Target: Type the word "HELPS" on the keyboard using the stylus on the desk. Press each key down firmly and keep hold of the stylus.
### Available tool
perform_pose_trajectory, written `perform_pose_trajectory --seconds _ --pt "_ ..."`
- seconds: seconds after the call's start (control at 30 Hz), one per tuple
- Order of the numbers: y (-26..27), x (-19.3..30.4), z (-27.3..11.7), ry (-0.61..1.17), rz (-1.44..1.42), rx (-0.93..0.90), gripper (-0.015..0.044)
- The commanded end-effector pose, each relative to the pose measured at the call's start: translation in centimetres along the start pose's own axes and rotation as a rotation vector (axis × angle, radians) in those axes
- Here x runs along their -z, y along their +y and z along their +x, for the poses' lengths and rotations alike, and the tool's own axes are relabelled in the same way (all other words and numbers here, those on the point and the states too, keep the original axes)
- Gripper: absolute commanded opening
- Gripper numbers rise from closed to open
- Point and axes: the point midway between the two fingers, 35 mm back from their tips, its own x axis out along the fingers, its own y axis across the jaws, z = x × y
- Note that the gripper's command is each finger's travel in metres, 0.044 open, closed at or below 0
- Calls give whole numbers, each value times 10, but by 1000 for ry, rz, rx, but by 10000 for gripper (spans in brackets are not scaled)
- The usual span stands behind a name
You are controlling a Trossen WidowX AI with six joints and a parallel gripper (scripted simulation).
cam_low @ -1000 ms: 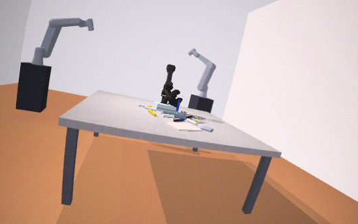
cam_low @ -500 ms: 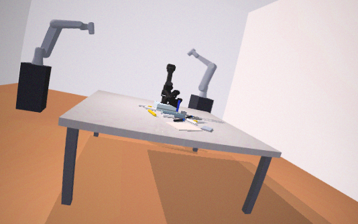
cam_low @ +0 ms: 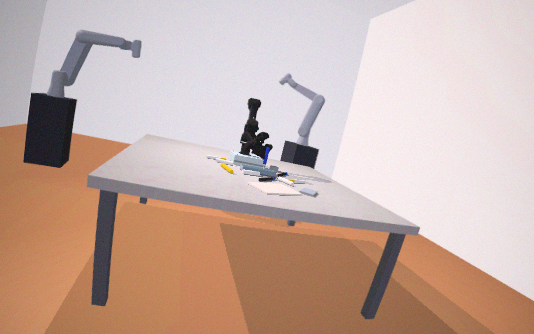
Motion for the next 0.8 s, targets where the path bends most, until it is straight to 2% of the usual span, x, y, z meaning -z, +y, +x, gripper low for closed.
perform_pose_trajectory --seconds 0.0,0.57,0.67,0.77 --pt "-2 -13 -5 -10 -5 6 81" --pt "1 -19 -12 -7 -6 1 85" --pt "1 -19 -12 -7 -6 1 65" --pt "-2 -19 -12 -3 -7 1 0"
